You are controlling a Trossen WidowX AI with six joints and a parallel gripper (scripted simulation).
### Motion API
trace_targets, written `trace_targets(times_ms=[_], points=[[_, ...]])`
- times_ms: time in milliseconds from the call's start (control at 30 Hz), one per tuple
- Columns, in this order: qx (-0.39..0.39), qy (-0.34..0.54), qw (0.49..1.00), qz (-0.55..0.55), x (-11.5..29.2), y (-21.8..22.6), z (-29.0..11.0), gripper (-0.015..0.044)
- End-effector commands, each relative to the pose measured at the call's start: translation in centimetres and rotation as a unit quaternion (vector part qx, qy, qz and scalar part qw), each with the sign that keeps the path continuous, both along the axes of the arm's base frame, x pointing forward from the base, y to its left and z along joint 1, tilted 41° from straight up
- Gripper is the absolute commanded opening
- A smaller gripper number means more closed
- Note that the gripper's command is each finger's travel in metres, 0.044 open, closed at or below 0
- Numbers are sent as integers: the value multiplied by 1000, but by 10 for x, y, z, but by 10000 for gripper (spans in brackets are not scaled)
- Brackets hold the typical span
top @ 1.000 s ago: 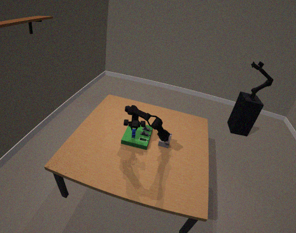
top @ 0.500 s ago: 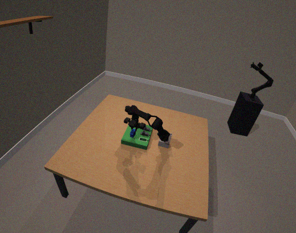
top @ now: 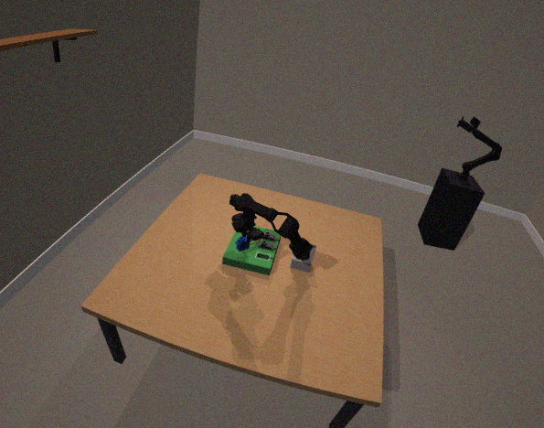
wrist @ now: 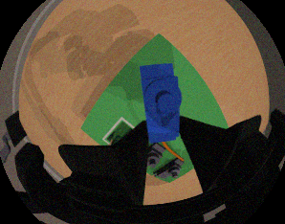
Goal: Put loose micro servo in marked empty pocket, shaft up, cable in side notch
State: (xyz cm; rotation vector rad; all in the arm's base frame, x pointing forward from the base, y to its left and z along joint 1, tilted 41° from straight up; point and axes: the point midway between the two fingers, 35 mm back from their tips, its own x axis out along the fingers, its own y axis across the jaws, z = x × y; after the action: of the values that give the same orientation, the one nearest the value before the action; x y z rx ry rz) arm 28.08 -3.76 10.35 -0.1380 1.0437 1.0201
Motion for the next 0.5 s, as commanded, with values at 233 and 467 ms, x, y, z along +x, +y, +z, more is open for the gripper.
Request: trace_targets(times_ms=[233, 467], points=[[24, 121, 981, -148, 0, 1, 1, 0], [38, 195, 951, -237, 0, 1, 1, 0]])
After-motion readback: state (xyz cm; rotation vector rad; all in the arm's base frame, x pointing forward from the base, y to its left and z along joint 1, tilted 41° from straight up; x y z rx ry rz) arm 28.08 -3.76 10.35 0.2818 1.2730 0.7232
